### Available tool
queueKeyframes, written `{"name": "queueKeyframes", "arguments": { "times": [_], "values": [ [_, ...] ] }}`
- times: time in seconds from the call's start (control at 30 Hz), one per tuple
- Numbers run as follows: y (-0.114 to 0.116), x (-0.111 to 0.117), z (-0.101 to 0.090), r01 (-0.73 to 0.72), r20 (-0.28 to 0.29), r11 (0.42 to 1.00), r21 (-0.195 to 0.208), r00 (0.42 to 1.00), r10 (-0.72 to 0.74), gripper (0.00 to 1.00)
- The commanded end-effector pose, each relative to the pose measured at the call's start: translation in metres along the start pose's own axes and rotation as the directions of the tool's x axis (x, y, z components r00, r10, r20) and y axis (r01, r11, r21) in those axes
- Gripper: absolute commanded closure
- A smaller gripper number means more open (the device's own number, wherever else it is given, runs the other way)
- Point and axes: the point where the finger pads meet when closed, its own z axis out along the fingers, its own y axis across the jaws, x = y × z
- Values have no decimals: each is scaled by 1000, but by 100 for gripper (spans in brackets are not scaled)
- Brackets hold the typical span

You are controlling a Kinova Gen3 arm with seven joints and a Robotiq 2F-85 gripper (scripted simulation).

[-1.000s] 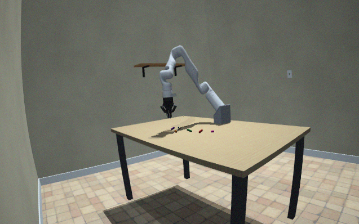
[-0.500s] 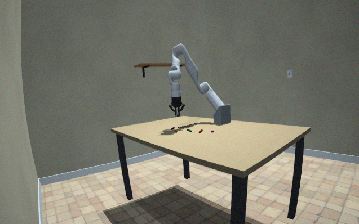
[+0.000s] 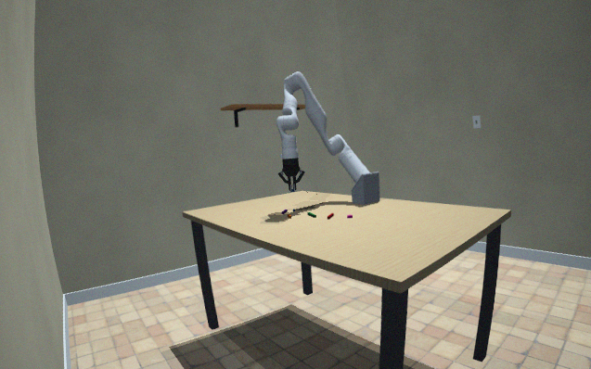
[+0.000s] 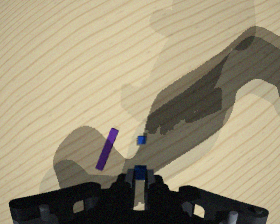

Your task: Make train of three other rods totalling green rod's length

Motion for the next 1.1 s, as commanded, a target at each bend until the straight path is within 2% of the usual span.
{"name": "queueKeyframes", "arguments": {
  "times": [0.0,0.3,0.37,0.77,1.07],
  "values": [
    [0,0,2,-1,-1,1000,0,1000,1,95],
    [0,0,30,-2,-2,1000,0,1000,2,95],
    [0,0,30,-2,-2,1000,0,1000,2,95],
    [0,1,78,-2,-2,1000,0,1000,2,95],
    [0,1,87,-2,-2,1000,0,1000,2,95]
  ]
}}
